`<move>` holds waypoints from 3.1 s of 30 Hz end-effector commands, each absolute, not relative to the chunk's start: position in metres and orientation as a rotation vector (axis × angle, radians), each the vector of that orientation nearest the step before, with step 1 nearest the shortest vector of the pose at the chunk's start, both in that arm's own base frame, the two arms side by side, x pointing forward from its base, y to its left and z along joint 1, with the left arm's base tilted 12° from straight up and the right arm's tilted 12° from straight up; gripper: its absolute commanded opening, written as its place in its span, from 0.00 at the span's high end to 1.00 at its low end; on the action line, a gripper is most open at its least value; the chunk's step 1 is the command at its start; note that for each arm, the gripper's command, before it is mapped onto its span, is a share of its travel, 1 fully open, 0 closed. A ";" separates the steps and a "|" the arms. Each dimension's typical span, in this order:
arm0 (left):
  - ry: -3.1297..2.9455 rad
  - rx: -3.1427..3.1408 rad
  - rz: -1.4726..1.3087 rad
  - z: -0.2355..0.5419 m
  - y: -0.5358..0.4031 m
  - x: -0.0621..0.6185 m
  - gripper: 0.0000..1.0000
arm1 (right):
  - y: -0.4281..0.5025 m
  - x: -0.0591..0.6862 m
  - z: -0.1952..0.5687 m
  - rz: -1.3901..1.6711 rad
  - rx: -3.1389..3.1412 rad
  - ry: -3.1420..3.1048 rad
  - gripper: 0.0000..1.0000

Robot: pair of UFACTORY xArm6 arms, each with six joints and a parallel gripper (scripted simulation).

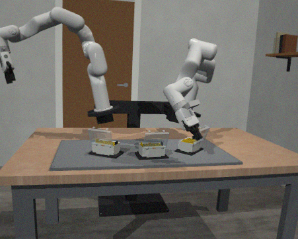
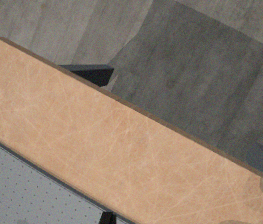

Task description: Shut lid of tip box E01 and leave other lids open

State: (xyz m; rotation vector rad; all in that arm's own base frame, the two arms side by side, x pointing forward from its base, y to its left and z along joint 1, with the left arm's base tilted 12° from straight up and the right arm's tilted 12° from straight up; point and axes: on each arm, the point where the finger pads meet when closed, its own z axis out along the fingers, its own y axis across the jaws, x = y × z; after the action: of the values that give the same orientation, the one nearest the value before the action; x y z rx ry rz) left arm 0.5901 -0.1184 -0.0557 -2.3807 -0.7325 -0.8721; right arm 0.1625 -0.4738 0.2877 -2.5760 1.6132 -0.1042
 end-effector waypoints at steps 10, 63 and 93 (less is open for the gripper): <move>-0.735 -2.382 -0.877 -0.054 -0.119 0.592 1.00 | -0.498 0.109 0.316 -0.165 -2.498 1.889 0.00; -0.699 -2.390 -0.666 0.017 -0.075 0.584 1.00 | -0.520 0.002 0.368 -0.260 -2.298 2.335 0.00; -0.608 -2.508 -0.336 0.103 -0.022 0.544 1.00 | -0.520 0.002 0.368 -0.260 -2.298 2.335 0.00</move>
State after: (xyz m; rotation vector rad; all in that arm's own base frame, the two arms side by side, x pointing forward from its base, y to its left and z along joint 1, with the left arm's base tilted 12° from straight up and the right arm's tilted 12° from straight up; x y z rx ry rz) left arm 0.5506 -0.0283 0.0886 -2.4830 -0.6228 -0.3784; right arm 0.0021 -0.5200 0.3659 -2.2961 2.3325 -0.2532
